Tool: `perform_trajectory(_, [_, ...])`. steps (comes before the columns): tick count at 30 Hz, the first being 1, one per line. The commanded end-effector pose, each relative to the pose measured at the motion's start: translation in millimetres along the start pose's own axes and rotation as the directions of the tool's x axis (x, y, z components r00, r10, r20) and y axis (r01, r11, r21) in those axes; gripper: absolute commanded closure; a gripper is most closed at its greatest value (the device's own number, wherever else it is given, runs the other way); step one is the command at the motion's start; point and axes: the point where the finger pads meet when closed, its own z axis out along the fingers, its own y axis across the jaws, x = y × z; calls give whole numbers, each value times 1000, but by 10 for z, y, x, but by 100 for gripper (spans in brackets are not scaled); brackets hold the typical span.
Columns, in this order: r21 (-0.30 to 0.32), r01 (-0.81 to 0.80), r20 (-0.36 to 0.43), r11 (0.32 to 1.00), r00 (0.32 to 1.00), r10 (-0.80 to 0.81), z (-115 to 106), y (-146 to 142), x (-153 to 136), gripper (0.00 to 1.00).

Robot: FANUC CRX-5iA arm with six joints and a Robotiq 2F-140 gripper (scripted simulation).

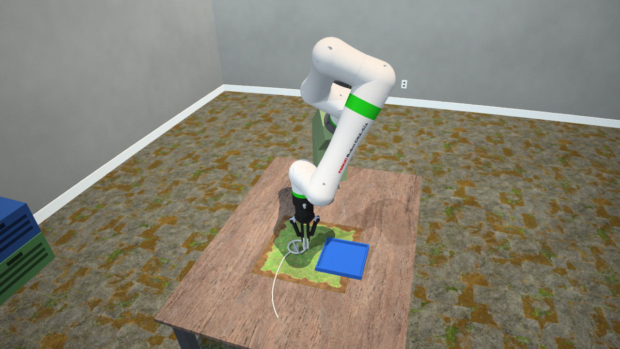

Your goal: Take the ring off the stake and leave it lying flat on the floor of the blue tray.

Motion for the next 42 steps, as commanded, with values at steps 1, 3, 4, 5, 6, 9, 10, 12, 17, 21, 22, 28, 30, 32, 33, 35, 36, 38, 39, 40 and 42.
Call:
perform_trajectory(1, [11, 0, -32, 1000, 999, 1, -32, -2, -14, 90])
perform_trajectory(3, [11, 0, -32, 1000, 999, 1, -32, -2, -14, 90])
perform_trajectory(4, [13, 0, -44, 1000, 999, 1, -30, -1, -14, 90])
perform_trajectory(5, [15, 0, -54, 1000, 999, 1, -29, 0, -16, 90])
perform_trajectory(6, [18, 0, -61, 1000, 998, 1, -28, 1, -20, 90])
perform_trajectory(9, [22, 0, -74, 1000, 997, 1, -27, 1, -30, 90])
perform_trajectory(10, [23, 0, -75, 1000, 997, 1, -27, 1, -31, 90])
perform_trajectory(12, [23, 0, -75, 1000, 997, 1, -27, 1, -31, 90])
perform_trajectory(17, [24, 0, -83, 1000, 997, 2, -26, 2, -30, 90])
perform_trajectory(21, [27, 1, -98, 1000, 995, 2, -24, 4, -32, 90])
perform_trajectory(22, [30, 1, -107, 1000, 994, 2, -23, 4, -34, 90])
perform_trajectory(28, [46, 3, -165, 999, 986, 4, -44, 9, -53, 90])
perform_trajectory(30, [50, 4, -176, 999, 984, 5, -43, 9, -59, 90])
perform_trajectory(32, [50, 4, -177, 999, 984, 5, -71, 9, -58, 90])
perform_trajectory(33, [50, 4, -177, 999, 984, 5, -73, 9, -58, 90])
perform_trajectory(35, [50, 4, -177, 999, 984, 5, -73, 9, -59, 90])
perform_trajectory(36, [50, 4, -177, 999, 984, 5, -73, 9, -59, 90])
perform_trajectory(38, [50, 4, -177, 999, 984, 5, -73, 10, -63, 90])
perform_trajectory(39, [50, 4, -177, 999, 984, 5, -74, 13, -73, 90])
perform_trajectory(40, [50, 4, -177, 999, 984, 5, -76, 19, -89, 90])
perform_trajectory(42, [51, 4, -181, 999, 983, 5, -76, 27, -116, 90])
